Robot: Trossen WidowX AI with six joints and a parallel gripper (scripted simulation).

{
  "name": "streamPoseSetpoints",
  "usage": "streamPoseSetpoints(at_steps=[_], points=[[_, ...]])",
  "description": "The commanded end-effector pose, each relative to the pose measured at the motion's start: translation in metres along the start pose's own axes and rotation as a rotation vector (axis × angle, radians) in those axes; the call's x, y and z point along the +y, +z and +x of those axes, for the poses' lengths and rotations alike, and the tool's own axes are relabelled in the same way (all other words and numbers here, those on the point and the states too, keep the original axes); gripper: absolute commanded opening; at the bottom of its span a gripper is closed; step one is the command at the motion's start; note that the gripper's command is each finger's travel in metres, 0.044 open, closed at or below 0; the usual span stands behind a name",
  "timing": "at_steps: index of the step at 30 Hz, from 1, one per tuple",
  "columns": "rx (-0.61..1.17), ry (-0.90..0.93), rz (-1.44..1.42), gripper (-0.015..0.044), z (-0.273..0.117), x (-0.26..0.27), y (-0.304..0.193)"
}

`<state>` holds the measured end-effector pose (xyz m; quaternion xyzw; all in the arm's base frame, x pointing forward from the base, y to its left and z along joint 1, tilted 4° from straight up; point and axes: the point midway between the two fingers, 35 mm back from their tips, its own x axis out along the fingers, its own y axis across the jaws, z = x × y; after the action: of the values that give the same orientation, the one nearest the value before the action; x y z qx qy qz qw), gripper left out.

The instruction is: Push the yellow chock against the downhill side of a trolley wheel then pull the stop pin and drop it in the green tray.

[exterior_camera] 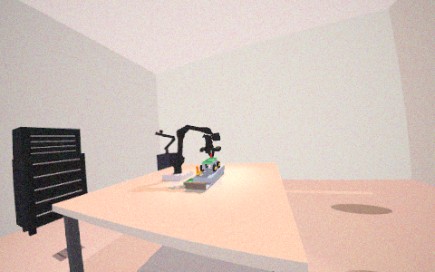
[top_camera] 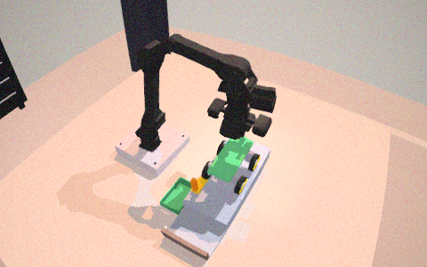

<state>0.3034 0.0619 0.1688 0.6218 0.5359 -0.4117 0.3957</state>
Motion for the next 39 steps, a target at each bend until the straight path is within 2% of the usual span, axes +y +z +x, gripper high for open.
streamPoseSetpoints(at_steps=[1,21,39], points=[[0.007,0.003,-0.005,0.0,-0.004,0.0,-0.002],[0.007,0.003,-0.005,0.0,-0.018,0.001,-0.007],[0.01,0.003,-0.005,0.0,-0.015,0.001,-0.037]])
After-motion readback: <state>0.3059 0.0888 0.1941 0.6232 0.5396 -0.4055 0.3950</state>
